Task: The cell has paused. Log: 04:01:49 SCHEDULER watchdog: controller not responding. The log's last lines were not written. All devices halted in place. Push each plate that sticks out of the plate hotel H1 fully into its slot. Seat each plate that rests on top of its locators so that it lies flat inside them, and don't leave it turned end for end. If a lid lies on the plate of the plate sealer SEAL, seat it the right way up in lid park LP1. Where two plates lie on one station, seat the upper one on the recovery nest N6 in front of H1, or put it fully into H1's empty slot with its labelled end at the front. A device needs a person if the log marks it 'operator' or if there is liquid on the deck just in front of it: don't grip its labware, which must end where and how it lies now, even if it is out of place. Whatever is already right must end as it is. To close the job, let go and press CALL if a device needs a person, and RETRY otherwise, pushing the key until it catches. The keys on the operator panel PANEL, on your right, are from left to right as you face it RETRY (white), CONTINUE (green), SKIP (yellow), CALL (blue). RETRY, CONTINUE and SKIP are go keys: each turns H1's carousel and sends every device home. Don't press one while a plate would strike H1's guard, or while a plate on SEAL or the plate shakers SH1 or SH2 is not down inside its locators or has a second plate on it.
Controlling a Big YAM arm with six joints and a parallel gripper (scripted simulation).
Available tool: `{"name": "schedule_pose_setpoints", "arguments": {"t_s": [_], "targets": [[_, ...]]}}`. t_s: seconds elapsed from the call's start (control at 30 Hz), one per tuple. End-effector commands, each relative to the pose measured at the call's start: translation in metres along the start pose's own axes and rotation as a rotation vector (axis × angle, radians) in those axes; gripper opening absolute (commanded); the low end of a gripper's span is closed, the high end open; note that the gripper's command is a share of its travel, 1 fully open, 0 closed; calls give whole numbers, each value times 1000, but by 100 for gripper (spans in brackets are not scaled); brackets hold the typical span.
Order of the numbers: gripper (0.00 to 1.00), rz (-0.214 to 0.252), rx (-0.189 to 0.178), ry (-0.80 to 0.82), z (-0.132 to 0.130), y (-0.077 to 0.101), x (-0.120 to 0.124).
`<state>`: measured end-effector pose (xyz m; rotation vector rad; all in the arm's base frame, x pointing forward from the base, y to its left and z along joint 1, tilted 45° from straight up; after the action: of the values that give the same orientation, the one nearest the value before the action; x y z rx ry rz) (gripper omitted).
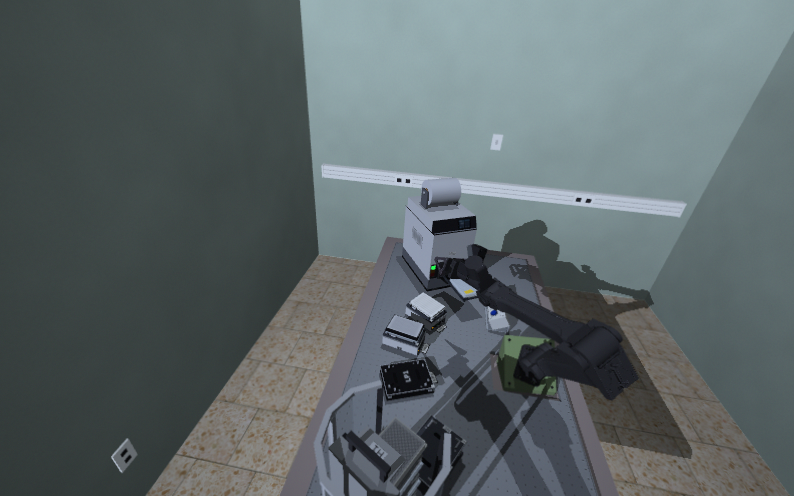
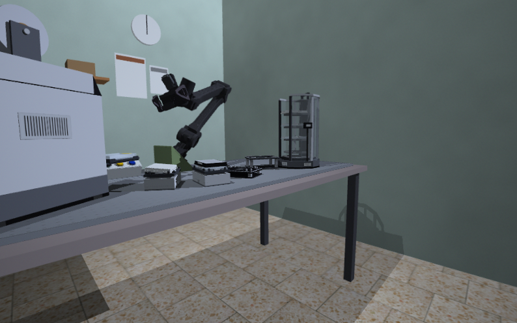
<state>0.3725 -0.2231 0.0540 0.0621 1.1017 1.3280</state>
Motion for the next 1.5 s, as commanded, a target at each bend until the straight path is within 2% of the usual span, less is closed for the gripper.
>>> {"name": "schedule_pose_setpoints", "arguments": {"t_s": [0.0, 0.53, 0.57, 0.7, 0.87, 1.03, 1.1, 1.3, 1.47], "targets": [[100, -8, -3, 0, 1, 0, -4], [100, -8, -3, 0, 1, 0, -4], [100, 0, -27, 47, 20, -13, -16], [100, 94, -9, 139, 23, -21, -1], [100, 215, 7, 252, 25, -23, 6], [100, 341, 7, 360, 28, -22, 19], [100, 341, 7, 360, 28, -22, 19], [100, 496, -12, 485, 33, -17, 31], [100, 627, -45, 582, 38, -8, 42]]}}
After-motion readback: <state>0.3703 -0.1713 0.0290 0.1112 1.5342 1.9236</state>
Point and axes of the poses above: the point where the finger pads meet when closed, its own y axis back along the fingers, its own z axis across the jaws, x = y × z, the point moved 4 cm from there along y, back along the fingers, and after that the axes turned 10 degrees about y, right-handed, at the moved point
